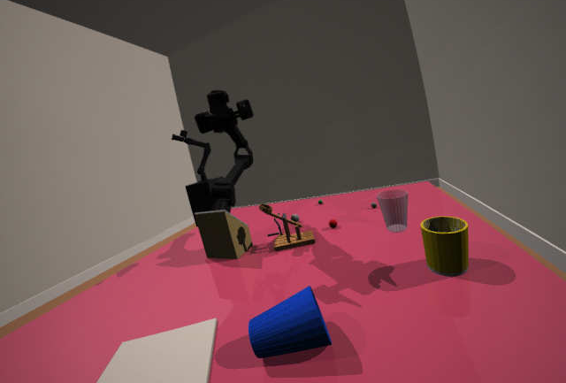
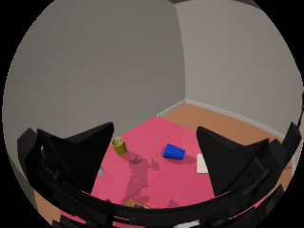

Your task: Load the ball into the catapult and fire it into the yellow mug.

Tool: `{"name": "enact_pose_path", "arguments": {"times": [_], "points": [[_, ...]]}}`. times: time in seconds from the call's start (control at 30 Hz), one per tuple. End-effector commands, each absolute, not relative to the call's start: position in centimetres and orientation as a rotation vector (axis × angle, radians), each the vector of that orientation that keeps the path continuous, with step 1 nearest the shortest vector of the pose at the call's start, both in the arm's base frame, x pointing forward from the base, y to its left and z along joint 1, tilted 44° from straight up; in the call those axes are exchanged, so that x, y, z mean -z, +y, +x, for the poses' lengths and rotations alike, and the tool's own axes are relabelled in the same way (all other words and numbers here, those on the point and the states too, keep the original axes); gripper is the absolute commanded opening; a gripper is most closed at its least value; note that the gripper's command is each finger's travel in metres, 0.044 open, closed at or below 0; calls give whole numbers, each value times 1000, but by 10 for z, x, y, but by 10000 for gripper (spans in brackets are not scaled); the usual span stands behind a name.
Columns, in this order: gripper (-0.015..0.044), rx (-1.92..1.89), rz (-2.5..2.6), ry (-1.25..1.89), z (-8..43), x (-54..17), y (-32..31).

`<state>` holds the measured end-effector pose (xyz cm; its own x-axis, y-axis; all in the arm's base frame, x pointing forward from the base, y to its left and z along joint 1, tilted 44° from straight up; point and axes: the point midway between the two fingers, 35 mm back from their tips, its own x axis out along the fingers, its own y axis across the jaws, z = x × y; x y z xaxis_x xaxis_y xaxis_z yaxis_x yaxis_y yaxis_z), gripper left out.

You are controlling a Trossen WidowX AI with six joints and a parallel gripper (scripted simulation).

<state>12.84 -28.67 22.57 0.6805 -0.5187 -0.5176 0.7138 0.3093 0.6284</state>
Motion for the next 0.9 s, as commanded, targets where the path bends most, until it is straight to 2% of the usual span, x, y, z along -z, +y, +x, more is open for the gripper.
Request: {"name": "enact_pose_path", "arguments": {"times": [0.0,0.4,0.87], "points": [[440,731,928,353,148,-207,-275],[440,451,835,654,195,-159,-230],[440,113,720,924,227,-115,-167]]}}
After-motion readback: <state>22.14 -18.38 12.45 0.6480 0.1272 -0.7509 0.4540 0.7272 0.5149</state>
